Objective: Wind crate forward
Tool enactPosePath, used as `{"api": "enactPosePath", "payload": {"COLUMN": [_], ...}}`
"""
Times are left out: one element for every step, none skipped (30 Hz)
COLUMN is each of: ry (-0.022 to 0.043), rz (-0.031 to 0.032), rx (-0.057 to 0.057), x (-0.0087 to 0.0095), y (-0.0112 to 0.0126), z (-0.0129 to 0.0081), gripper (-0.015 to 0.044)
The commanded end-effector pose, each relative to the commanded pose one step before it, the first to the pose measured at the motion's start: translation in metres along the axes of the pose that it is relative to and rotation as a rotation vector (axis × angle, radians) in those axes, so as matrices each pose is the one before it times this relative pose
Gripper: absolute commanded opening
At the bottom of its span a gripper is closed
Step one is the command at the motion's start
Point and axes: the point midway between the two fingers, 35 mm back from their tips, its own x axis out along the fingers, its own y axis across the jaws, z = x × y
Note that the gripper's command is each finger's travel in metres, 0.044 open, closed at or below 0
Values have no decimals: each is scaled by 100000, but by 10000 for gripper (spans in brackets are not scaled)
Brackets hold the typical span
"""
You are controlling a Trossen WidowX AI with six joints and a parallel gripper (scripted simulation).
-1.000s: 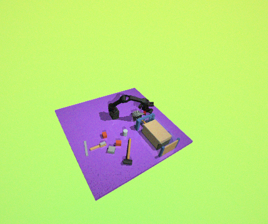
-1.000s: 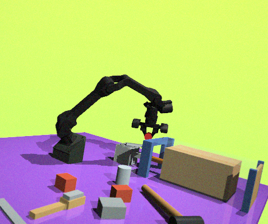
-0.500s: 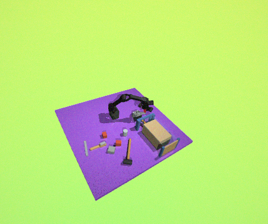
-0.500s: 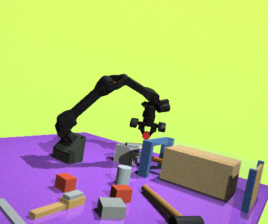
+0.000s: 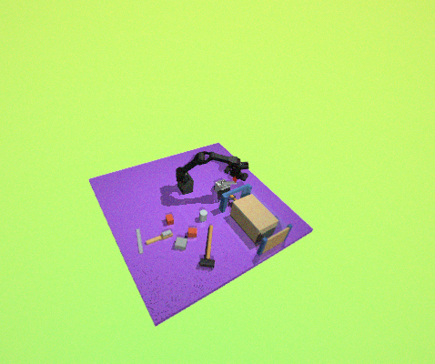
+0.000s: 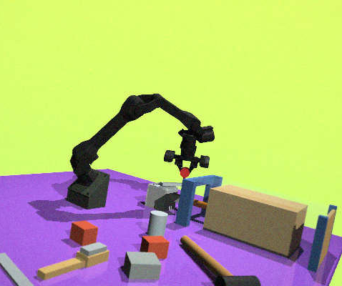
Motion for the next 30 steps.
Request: {"api": "enactPosePath", "payload": {"ry": [-1348,-5,-8,-5,-7,-5,-7,-4,-7,-4,-7,-4,-5,-3,-5,-3,-6,-4,-6,-3,-5,-3,-5,-3,-5,-3,-5,-3,-4,-3], "rz": [3494,5,8,6,9,6,9,6,9,6,9,6,8,5,8,5,10,7,10,6,10,6,10,7,10,7,11,7,11,7], "rx": [-2593,-3,-4,-3,-4,-3,-4,-3,-4,-3,-4,-3,-3,-2,-3,-2,-4,-3,-4,-2,-4,-2,-4,-2,-4,-2,-4,-2,-4,-2], "x": [625,24,35,23,34,22,33,21,32,20,29,19,23,14,22,15,26,17,25,16,24,15,22,14,21,13,19,12,18,11], "y": [2128,83,131,85,134,86,136,87,138,88,136,86,115,70,115,76,141,94,147,91,148,92,149,93,151,93,152,94,153,94], "z": [1568,51,77,49,74,47,71,45,68,43,64,40,51,31,48,31,56,37,54,33,51,31,47,29,44,27,40,25,37,22], "gripper": [0,0,0,0,0,0,0,0,0,0,0,0,0,0,0,0,0,0,0,0,0,0,0,0,0,0,0,0,0,0]}}
